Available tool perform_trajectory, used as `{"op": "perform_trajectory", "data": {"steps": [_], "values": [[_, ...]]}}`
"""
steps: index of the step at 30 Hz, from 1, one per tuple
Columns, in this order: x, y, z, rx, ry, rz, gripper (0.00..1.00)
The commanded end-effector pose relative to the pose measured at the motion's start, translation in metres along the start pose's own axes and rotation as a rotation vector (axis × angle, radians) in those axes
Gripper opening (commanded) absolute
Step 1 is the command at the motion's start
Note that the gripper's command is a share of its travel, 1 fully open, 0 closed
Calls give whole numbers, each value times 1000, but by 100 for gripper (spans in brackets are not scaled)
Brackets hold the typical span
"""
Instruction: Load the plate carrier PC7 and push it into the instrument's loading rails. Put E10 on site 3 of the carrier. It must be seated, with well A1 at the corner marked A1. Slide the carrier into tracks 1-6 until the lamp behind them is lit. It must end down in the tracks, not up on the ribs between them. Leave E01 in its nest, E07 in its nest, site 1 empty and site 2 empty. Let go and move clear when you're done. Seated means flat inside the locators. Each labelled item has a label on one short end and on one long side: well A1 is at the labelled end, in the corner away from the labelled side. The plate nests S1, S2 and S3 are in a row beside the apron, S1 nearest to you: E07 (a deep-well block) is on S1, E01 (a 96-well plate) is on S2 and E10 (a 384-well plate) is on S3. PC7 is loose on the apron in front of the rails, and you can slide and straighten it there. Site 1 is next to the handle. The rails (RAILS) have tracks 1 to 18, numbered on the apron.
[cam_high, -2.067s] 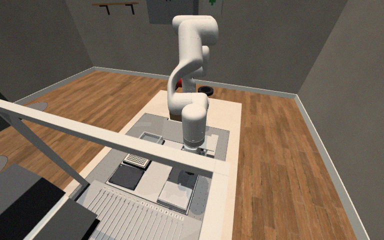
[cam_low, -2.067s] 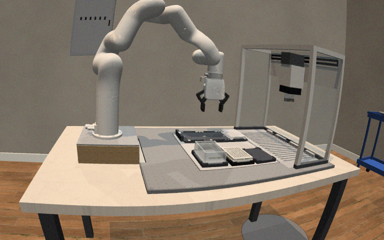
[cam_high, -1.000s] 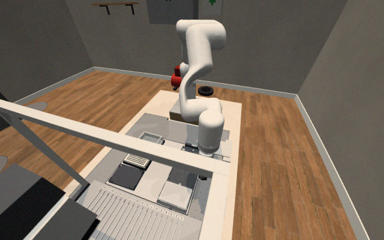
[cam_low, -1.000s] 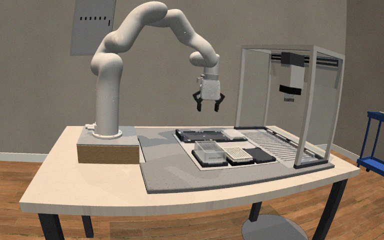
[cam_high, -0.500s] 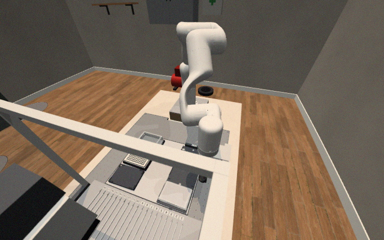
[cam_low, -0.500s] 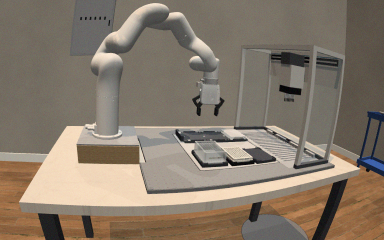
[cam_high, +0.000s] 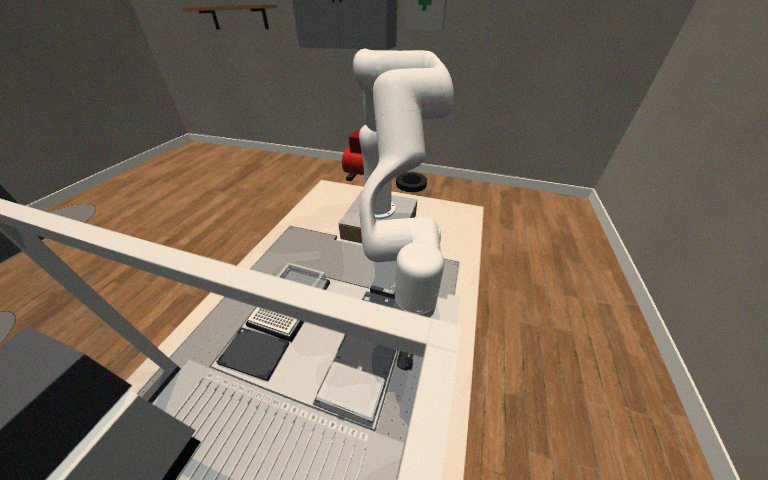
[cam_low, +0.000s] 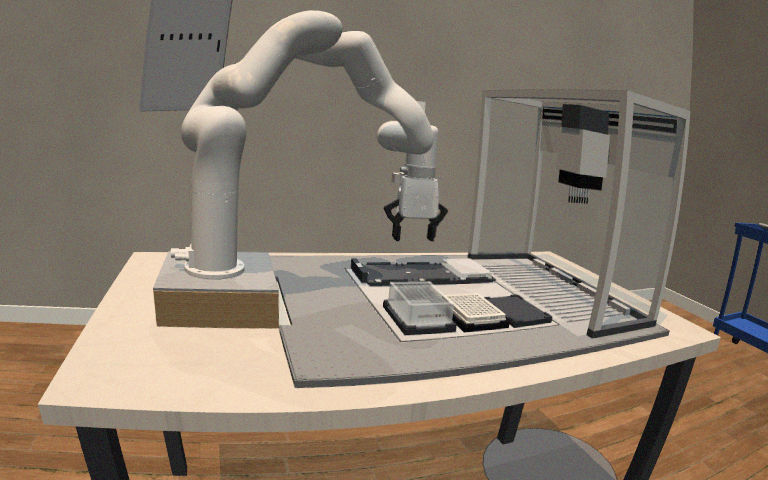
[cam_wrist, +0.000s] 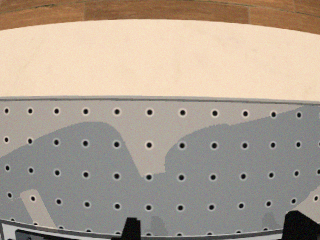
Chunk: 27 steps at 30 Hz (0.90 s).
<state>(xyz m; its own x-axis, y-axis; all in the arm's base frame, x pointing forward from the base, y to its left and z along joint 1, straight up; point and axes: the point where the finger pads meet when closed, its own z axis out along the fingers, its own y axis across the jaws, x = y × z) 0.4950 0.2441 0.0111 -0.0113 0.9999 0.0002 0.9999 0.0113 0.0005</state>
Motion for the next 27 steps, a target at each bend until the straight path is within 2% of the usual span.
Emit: {"op": "perform_trajectory", "data": {"steps": [1, 14, 27], "values": [[1, 2, 2, -5, 3, 0, 100], [1, 2, 24, -5, 3, 0, 100], [1, 2, 37, -5, 3, 0, 100]]}}
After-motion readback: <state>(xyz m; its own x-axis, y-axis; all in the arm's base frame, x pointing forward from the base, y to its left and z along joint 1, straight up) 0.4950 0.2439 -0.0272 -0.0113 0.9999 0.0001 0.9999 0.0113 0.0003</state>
